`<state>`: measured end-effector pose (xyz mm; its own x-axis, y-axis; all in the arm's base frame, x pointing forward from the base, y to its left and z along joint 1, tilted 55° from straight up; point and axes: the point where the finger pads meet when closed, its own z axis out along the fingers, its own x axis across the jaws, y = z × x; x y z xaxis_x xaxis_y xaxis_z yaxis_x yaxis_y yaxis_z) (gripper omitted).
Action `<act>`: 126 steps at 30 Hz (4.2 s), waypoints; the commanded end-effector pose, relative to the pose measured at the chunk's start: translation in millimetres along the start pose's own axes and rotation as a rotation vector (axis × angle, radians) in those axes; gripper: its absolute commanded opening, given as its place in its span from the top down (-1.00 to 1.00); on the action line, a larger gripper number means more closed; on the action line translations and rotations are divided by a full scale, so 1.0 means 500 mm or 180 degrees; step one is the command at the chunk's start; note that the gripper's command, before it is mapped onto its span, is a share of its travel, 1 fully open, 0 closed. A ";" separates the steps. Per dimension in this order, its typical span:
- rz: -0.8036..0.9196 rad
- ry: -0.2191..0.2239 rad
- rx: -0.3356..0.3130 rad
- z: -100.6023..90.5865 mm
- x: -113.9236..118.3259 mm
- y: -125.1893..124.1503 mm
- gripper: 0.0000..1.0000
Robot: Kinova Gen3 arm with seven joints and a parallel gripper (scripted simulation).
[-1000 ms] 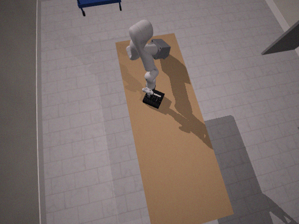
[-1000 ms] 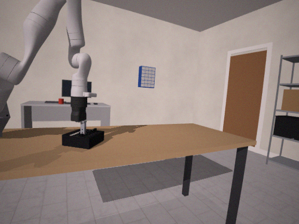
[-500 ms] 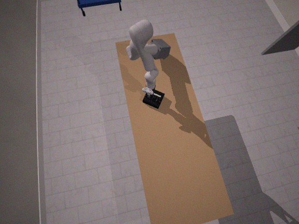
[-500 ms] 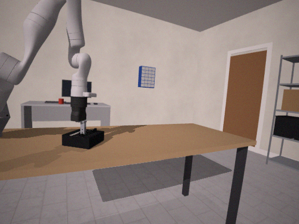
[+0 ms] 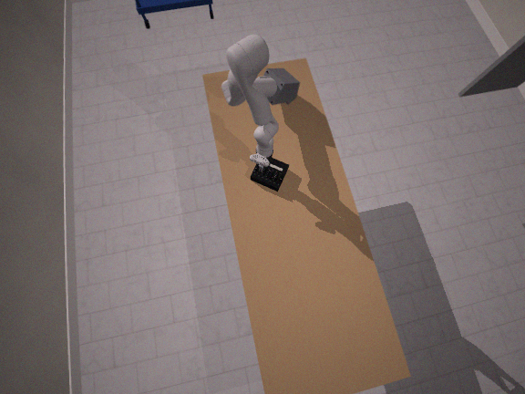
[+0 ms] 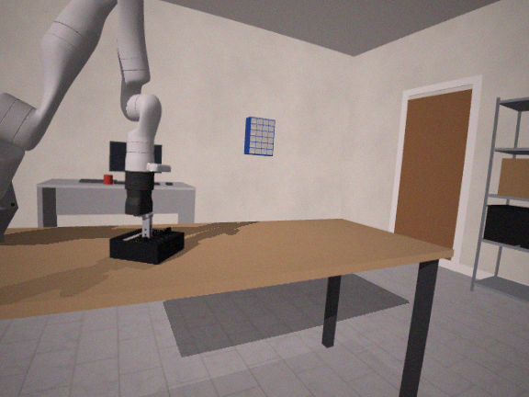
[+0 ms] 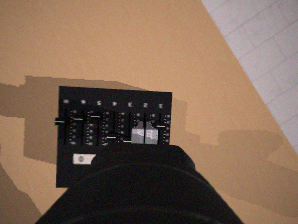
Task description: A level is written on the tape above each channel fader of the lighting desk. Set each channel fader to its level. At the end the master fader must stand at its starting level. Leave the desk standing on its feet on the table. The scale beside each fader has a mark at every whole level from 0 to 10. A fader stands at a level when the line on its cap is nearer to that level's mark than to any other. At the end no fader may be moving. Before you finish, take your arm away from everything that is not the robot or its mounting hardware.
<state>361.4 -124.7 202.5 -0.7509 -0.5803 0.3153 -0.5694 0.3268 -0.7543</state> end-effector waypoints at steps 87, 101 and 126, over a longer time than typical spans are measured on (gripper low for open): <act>0.1868 0.0299 0.0025 -0.078 0.055 -0.007 1.00; 0.4052 0.0490 0.0163 -0.081 0.074 0.020 1.00; 0.8189 0.0281 0.0279 -0.074 -0.059 0.048 1.00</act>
<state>355.1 -69.7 195.0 0.3209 0.6502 -0.6887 0.9132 -0.0195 0.4071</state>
